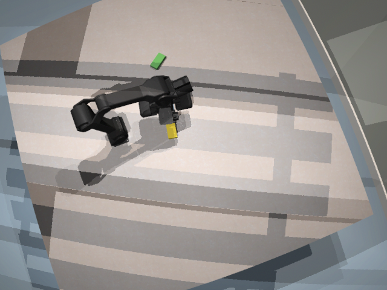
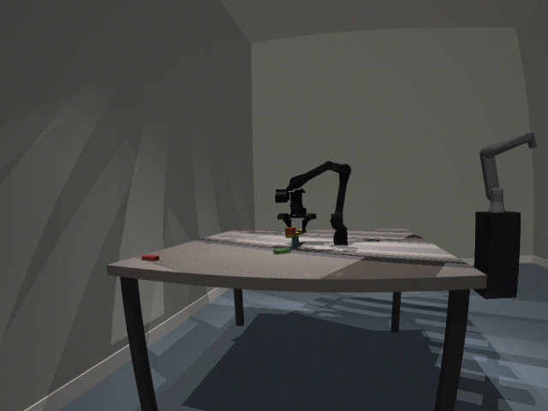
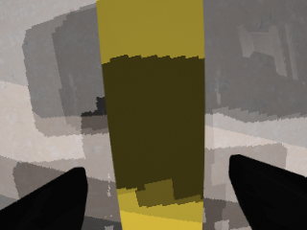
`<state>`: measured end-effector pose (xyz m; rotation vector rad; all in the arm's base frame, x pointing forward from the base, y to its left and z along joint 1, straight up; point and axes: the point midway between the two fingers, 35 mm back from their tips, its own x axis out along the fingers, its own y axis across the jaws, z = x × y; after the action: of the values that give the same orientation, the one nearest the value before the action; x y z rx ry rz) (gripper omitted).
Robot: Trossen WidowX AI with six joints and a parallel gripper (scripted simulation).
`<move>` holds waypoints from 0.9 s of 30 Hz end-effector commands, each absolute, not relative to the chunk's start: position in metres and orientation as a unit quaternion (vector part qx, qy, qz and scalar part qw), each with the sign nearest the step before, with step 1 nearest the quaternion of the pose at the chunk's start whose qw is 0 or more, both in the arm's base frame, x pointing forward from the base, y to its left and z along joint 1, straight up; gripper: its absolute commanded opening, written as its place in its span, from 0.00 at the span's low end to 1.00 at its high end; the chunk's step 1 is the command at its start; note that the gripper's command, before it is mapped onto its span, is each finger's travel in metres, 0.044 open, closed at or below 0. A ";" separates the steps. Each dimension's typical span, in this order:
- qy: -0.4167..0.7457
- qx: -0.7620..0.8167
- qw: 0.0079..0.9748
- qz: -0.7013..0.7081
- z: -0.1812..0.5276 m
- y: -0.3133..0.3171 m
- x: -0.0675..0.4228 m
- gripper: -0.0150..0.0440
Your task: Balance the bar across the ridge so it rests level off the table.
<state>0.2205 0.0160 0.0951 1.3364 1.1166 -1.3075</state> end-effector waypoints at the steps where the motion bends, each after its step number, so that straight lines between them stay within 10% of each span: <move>1: 0.455 0.544 0.463 -0.532 0.095 0.016 0.220 0.92; 27: 0.454 0.544 0.463 -0.532 0.195 0.016 0.219 1.00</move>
<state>0.2183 0.0159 0.1929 1.3348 1.1184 -1.3097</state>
